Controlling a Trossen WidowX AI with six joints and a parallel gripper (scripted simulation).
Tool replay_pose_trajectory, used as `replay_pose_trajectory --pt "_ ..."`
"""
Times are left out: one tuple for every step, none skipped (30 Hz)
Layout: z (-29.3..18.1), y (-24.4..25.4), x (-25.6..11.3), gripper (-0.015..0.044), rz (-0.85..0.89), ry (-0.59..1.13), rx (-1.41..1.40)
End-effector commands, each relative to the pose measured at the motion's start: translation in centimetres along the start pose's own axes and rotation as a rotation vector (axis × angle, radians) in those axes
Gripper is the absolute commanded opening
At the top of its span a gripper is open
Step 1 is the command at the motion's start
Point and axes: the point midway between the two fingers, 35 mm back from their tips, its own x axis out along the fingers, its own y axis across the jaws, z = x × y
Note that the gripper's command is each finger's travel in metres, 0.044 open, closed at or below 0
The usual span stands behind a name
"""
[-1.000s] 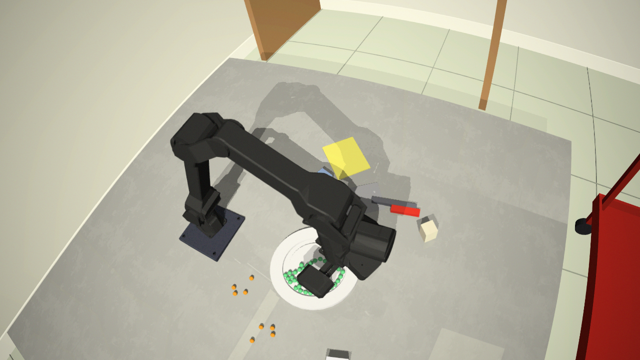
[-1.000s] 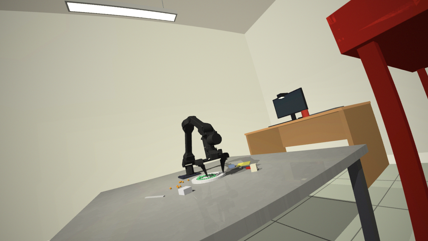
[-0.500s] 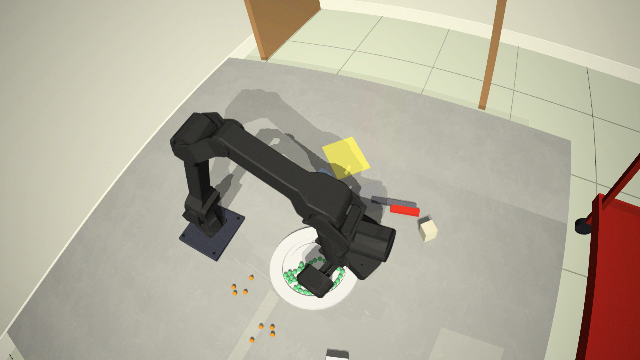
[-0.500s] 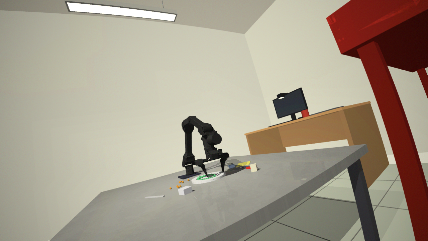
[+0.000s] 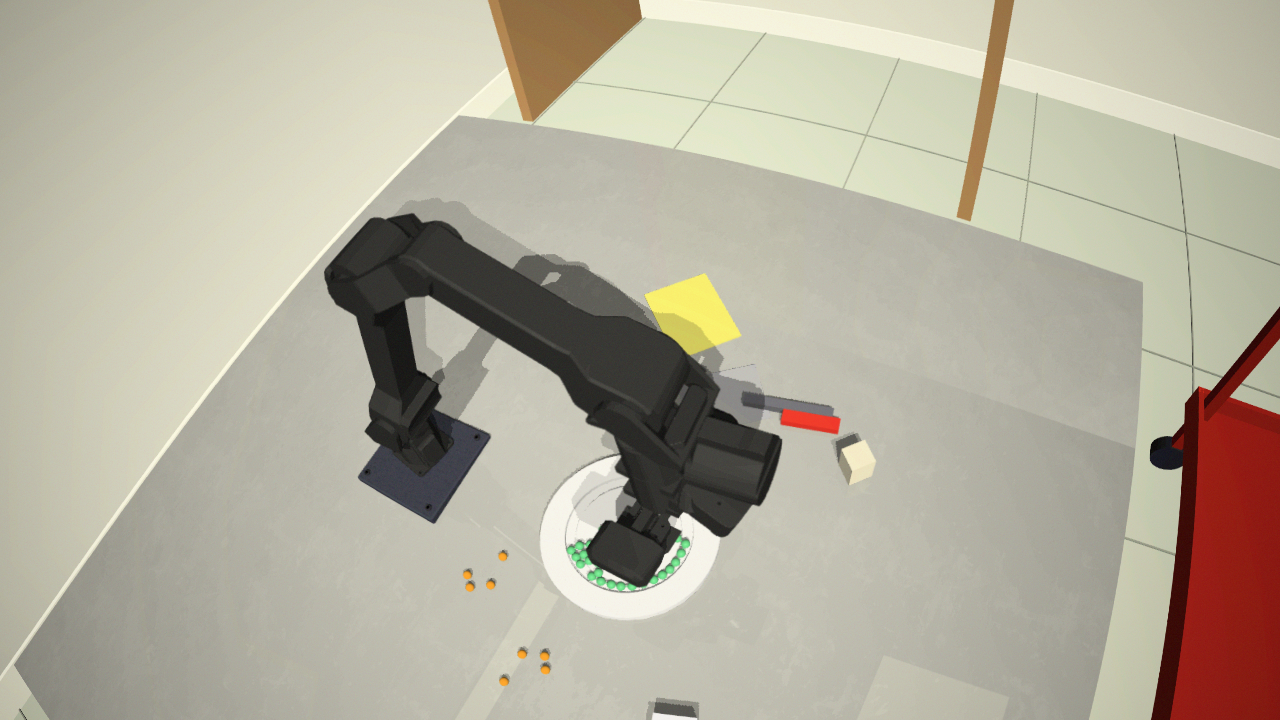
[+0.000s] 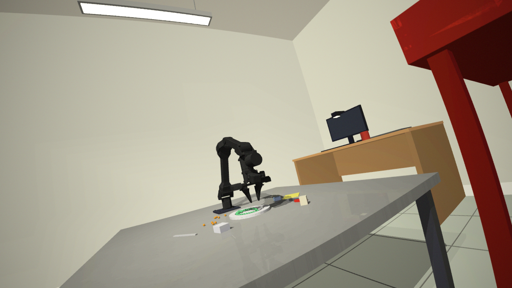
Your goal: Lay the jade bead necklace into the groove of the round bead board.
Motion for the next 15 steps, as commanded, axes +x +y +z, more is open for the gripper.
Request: replay_pose_trajectory --pt "-0.1 0.0 0.9 0.0120 -0.001 0.007 -0.014" --pt "-0.2 0.0 1.3 0.0120 -0.001 0.007 -0.014" --pt "-0.2 0.0 1.5 0.0120 -0.001 0.007 -0.014" --pt "-0.2 0.0 1.5 0.0120 -0.001 0.007 -0.014" --pt "0.0 0.0 0.7 0.0120 0.000 -0.002 -0.005" --pt "0.0 0.0 0.7 0.0120 0.000 -0.002 -0.005" --pt "0.0 0.0 0.7 0.0120 0.000 -0.002 -0.006" --pt "0.0 0.0 0.8 0.0120 0.000 -0.001 -0.006" --pt "0.0 0.0 0.9 0.0120 0.000 -0.001 -0.006" --pt "0.0 0.0 1.0 0.0120 0.000 -0.001 -0.006" --pt "0.0 0.0 1.2 0.0120 0.000 -0.001 -0.007" --pt "0.0 0.0 1.4 0.0120 0.000 0.000 -0.007" --pt "0.0 0.0 1.5 0.0120 0.000 0.000 -0.008" --pt "0.0 0.0 1.7 0.0120 0.000 0.001 -0.008" --pt "0.0 0.0 1.8 0.0120 0.000 0.001 -0.008"
